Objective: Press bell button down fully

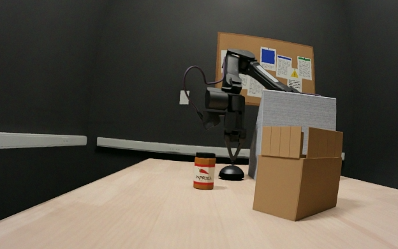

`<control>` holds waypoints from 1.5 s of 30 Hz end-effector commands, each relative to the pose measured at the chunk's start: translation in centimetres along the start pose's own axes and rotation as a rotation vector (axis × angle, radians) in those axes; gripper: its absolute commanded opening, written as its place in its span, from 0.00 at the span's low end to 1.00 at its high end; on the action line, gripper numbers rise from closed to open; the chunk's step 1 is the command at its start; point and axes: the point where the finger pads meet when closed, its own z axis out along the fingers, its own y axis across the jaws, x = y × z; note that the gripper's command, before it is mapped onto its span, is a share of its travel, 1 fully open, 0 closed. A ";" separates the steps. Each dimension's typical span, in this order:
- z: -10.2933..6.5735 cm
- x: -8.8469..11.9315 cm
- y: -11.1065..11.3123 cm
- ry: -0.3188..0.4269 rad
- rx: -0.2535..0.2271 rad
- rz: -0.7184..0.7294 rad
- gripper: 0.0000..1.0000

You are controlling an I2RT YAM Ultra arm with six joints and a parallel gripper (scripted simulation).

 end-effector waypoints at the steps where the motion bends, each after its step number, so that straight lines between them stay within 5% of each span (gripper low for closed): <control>1: 0.5 0.6 0.2 -0.002 0.017 -0.022 0.00; 45: 0.6 0.4 0.2 -0.003 0.016 -0.016 0.00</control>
